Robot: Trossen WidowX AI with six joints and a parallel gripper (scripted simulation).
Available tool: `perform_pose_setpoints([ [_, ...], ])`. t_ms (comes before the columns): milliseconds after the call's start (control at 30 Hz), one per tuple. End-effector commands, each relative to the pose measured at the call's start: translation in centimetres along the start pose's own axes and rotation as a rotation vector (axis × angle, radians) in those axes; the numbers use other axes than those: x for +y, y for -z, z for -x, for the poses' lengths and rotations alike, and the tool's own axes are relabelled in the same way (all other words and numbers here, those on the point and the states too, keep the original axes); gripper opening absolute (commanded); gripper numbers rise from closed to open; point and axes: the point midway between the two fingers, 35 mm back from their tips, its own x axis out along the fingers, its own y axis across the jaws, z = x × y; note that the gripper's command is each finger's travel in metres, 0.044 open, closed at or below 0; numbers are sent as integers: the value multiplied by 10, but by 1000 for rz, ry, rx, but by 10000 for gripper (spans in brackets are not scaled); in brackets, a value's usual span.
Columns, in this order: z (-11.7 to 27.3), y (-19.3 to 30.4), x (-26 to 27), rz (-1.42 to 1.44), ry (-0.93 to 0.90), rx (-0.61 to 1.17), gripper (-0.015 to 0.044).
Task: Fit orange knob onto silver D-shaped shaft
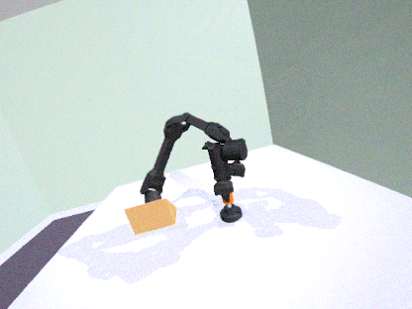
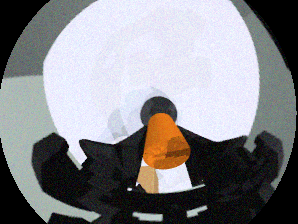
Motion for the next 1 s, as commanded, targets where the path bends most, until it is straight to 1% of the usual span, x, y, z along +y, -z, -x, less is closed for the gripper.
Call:
perform_pose_setpoints([
  [0,2,-1,0,-124,2,-3,0],
  [67,1,-1,-1,-165,2,-3,0],
  [967,-3,-1,0,-165,1,-3,0],
])
